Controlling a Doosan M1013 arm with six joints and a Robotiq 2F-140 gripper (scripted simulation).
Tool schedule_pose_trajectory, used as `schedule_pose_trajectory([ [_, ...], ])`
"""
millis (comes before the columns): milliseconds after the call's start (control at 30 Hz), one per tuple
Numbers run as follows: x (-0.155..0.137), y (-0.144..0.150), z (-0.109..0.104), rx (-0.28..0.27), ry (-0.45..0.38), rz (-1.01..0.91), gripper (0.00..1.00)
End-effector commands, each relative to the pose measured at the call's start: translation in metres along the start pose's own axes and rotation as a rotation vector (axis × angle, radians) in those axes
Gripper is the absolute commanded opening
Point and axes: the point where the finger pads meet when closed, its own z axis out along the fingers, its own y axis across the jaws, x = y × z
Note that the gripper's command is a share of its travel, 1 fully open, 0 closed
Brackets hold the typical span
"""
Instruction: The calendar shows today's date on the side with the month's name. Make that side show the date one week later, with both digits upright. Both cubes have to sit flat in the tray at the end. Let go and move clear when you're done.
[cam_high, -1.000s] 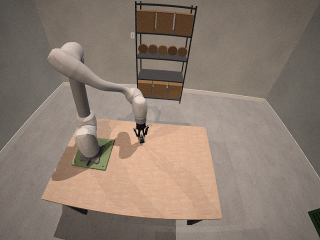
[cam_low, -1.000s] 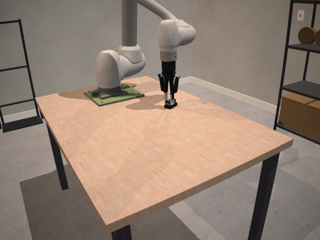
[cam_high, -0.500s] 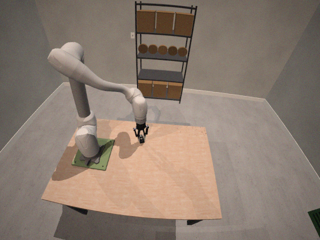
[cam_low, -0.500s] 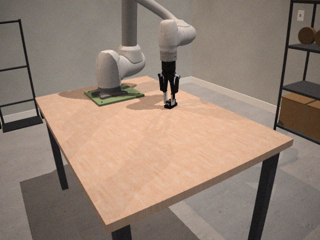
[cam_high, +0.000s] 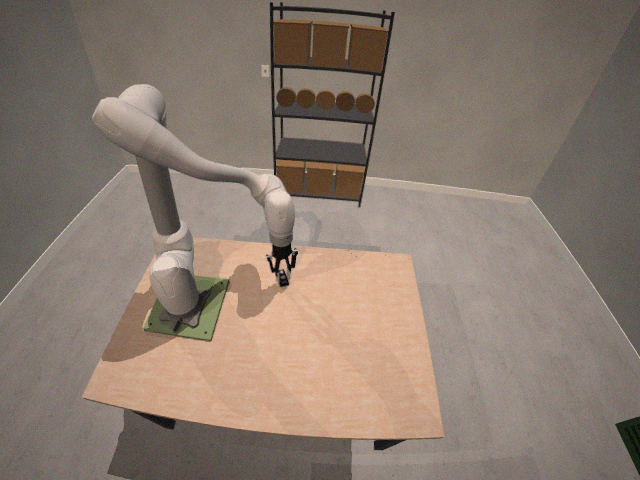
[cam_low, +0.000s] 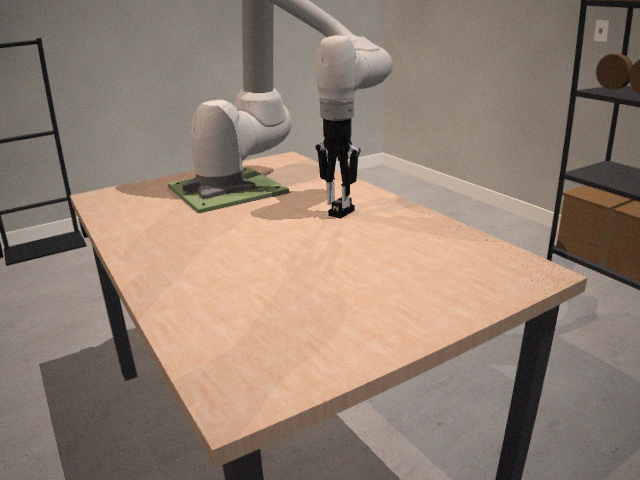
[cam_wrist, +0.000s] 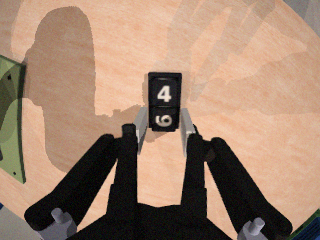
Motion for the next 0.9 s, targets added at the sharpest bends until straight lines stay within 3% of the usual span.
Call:
schedule_pose_trajectory([
  [0,0.0,0.0,-0.009,0.0,0.0,0.0,0.35],
  [500,0.0,0.0,-0.073,0.0,0.0,0.0,0.35],
  [800,0.0,0.0,-0.082,0.0,0.0,0.0,0.35],
  [833,0.0,0.0,-0.082,0.0,0.0,0.0,1.0],
  [867,0.0,0.0,-0.082,0.0,0.0,0.0,1.0],
])
